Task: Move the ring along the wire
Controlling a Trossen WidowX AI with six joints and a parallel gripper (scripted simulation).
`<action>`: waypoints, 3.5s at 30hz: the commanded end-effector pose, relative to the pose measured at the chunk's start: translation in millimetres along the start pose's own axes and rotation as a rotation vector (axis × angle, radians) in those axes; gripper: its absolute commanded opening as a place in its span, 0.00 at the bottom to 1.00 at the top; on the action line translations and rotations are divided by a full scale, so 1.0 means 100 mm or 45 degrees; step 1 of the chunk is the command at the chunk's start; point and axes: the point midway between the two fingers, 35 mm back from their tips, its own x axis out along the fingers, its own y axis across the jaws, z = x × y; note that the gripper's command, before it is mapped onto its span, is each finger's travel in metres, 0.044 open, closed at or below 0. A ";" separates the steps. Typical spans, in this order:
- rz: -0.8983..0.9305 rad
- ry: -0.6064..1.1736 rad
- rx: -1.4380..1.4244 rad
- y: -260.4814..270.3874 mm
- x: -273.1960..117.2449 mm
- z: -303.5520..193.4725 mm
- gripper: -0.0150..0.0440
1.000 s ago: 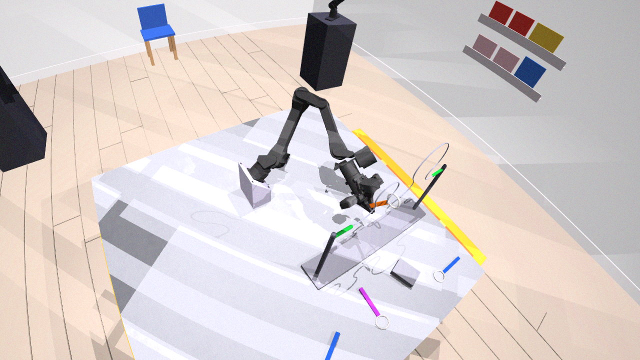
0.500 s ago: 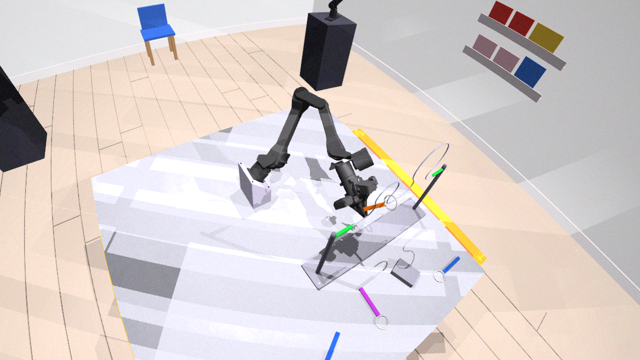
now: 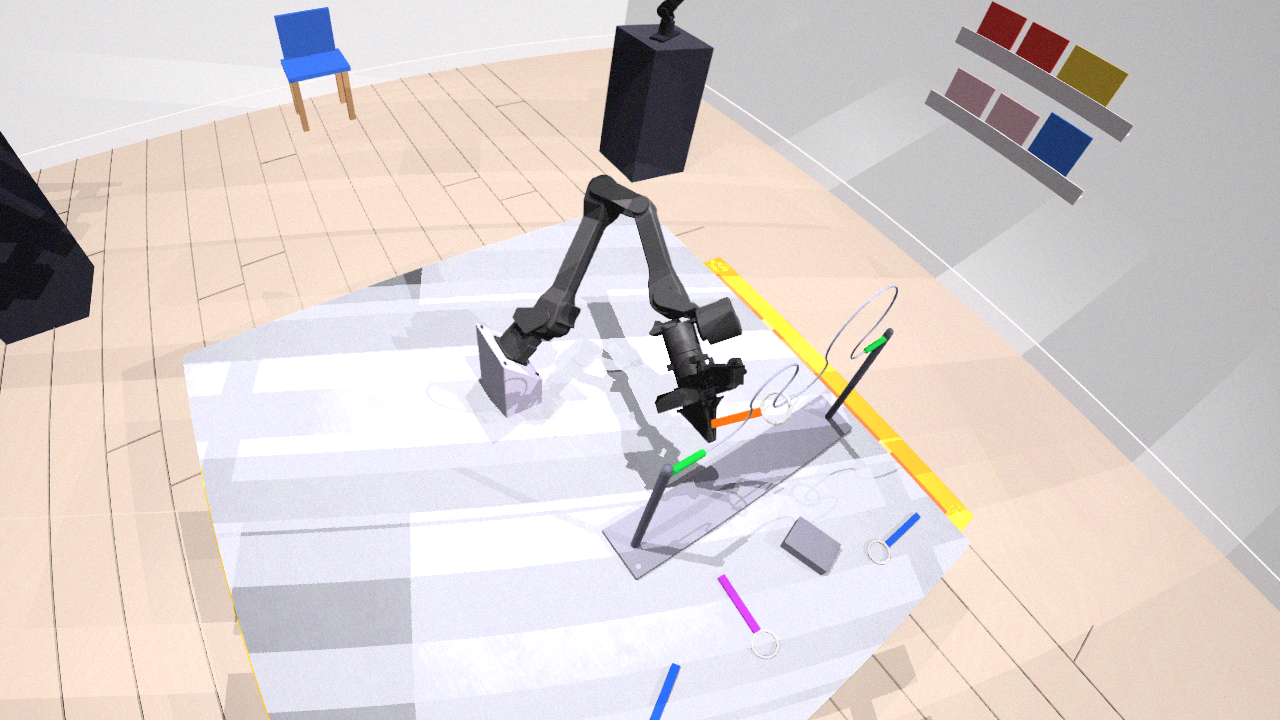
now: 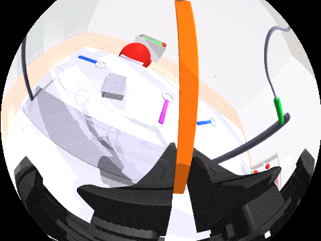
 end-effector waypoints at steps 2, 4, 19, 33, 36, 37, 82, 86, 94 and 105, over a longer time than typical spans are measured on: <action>-0.087 0.009 -0.134 -0.19 -0.03 0.03 0.00; -0.118 0.016 -0.189 -0.27 -0.05 0.04 0.00; -0.350 0.069 -0.597 -0.76 -0.21 0.21 0.00; -0.530 0.110 -0.914 -1.06 -0.38 0.44 0.00; -0.562 0.118 -0.972 -1.11 -0.42 0.49 0.00; -0.572 0.120 -0.990 -1.12 -0.43 0.51 0.00; -0.870 0.191 -1.522 -1.37 -0.82 1.14 0.00; -0.871 0.191 -1.523 -1.36 -0.84 1.17 0.00; -0.838 0.184 -1.465 -1.36 -0.84 1.18 0.00; -0.763 0.167 -1.330 -1.35 -0.81 1.14 0.00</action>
